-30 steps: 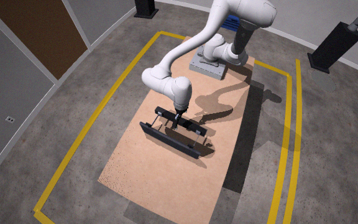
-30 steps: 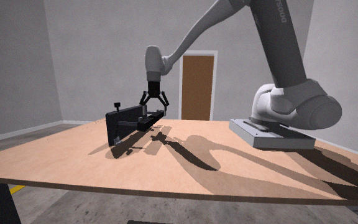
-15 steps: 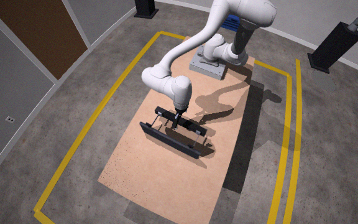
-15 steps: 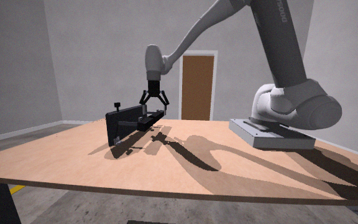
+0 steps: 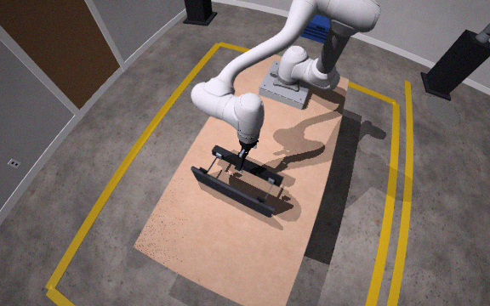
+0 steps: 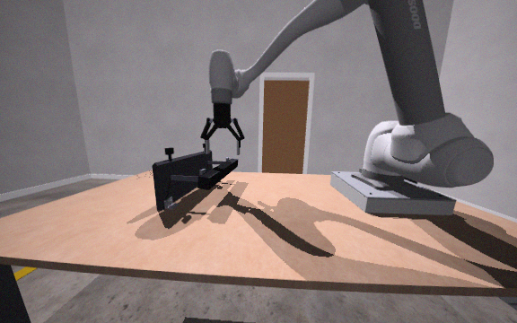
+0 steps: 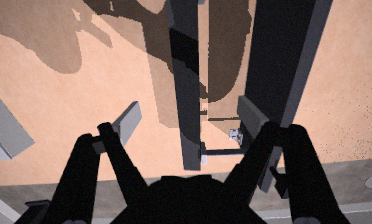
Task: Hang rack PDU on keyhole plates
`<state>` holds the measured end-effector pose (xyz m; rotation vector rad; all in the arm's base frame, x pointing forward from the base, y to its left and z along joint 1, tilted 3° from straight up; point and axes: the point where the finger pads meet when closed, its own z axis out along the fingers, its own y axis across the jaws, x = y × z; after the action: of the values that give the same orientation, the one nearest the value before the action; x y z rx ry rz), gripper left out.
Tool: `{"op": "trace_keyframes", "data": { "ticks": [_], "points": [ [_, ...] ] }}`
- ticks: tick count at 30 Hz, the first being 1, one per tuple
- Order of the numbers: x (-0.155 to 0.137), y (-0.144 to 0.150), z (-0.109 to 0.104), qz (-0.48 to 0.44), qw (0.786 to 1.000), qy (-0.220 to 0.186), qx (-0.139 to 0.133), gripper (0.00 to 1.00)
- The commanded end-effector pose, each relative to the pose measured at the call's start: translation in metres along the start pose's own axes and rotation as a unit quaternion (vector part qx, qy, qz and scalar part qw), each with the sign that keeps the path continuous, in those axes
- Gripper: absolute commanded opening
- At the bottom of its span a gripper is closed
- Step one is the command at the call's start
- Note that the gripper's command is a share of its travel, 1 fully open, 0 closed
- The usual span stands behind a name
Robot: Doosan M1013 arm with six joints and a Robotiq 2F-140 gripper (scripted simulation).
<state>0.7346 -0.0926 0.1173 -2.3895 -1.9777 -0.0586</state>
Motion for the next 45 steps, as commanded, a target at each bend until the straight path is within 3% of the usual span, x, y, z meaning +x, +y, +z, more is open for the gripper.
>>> {"op": "trace_keyframes", "data": {
  "ticks": [1,21,45],
  "points": [
    [0.000,0.000,-0.005,0.000,1.000,0.000,0.000,1.00],
    [0.000,-0.016,-0.006,0.000,1.000,0.000,0.000,1.00],
    [0.000,-0.111,-0.006,0.000,1.000,0.000,0.000,1.00]
  ]
}}
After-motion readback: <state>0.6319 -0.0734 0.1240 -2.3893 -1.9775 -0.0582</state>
